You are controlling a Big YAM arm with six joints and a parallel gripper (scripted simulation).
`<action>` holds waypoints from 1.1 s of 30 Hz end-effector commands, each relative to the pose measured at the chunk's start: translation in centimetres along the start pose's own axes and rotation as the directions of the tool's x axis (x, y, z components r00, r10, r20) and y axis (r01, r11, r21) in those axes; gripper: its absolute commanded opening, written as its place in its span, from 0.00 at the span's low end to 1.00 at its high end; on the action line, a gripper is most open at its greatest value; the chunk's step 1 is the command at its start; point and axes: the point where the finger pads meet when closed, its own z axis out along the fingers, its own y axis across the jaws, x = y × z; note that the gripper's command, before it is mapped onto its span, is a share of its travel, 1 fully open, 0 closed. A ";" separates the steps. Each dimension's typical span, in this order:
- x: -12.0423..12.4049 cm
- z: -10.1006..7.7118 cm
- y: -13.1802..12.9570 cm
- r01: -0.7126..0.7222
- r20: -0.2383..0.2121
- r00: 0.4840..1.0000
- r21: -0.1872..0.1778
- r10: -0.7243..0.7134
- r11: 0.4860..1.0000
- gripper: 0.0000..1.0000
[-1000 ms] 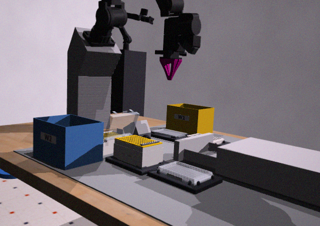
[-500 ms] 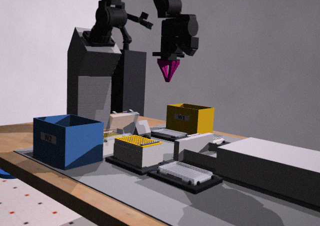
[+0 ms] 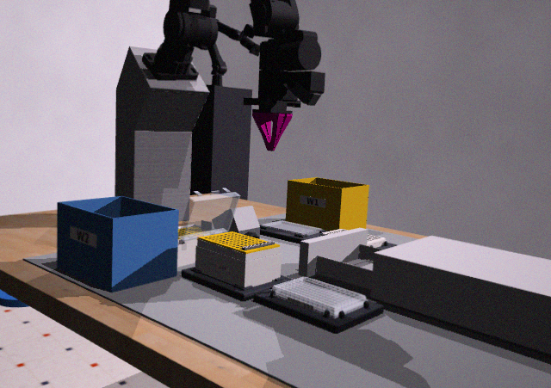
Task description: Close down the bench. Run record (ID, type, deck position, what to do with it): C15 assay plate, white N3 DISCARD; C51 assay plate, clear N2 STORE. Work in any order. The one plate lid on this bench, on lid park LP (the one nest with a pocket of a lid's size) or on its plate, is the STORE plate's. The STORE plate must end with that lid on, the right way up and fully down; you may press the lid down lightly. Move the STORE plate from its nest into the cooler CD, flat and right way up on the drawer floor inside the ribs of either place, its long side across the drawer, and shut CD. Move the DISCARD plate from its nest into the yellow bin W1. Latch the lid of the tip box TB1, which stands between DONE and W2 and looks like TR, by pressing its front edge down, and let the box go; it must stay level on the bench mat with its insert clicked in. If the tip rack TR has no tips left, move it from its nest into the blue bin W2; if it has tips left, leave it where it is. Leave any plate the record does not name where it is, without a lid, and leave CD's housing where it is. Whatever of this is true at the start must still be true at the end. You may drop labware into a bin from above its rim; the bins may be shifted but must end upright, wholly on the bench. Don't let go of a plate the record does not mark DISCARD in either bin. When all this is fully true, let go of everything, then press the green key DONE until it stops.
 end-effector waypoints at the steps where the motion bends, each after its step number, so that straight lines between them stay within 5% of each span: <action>1: -1.8 0.2 -2.0 0.024 0.034 0.999 0.021 -0.024 0.999 0.00; 26: -1.0 3.6 -11.0 0.027 0.027 0.999 0.028 -0.028 0.999 0.00; 30: -2.2 2.5 -10.5 0.047 0.058 0.997 0.029 -0.048 0.998 0.00; 33: -1.7 3.1 -10.6 0.041 0.040 0.998 0.025 -0.042 0.999 0.00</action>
